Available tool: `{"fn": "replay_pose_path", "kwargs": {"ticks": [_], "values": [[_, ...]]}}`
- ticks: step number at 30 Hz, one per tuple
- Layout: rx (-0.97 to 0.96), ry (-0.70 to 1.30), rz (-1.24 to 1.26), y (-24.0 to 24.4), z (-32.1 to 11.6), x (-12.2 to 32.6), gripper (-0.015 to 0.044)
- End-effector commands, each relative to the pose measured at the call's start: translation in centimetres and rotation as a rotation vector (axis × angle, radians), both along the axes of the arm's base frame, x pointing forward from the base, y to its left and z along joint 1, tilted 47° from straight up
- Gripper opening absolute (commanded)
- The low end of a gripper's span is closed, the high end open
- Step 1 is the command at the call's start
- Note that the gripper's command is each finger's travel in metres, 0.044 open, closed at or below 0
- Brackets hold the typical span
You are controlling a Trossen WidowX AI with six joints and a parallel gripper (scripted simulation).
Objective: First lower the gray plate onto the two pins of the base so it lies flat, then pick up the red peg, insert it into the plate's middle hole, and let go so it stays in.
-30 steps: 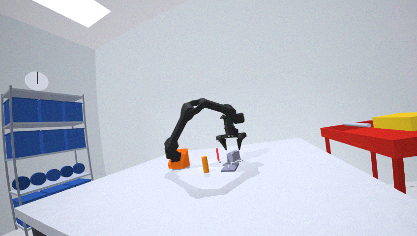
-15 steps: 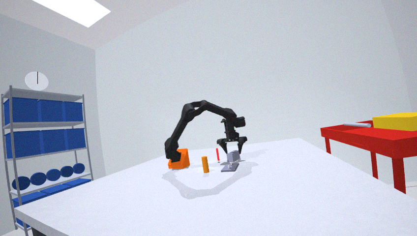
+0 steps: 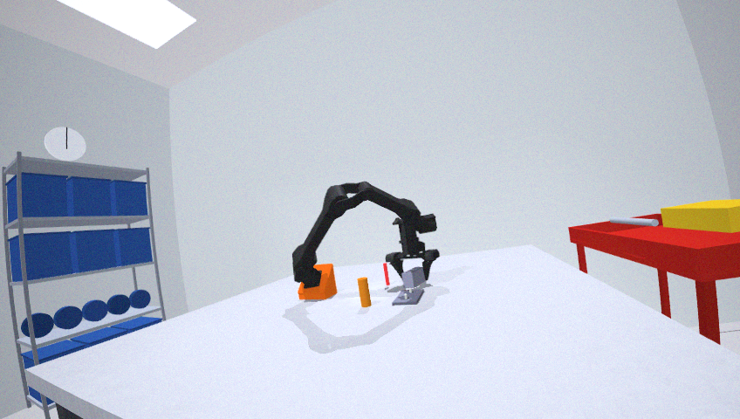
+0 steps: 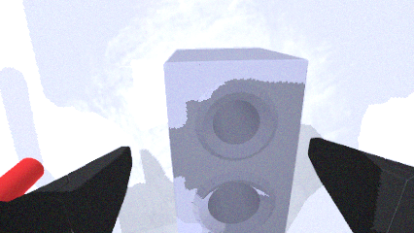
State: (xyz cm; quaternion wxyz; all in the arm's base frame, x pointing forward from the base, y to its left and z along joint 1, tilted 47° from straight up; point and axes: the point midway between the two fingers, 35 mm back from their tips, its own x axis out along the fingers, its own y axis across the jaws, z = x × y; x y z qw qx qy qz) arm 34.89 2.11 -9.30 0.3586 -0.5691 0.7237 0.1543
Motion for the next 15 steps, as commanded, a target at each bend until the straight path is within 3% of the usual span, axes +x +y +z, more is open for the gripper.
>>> {"fn": "replay_pose_path", "kwargs": {"ticks": [1, 14, 15], "values": [[-0.006, 0.002, 0.006, -0.38, -0.30, -0.12, 0.0440], [-0.006, 0.002, 0.006, -0.38, -0.30, -0.12, 0.0099], [-0.006, 0.002, 0.006, -0.38, -0.30, -0.12, 0.0092]]}}
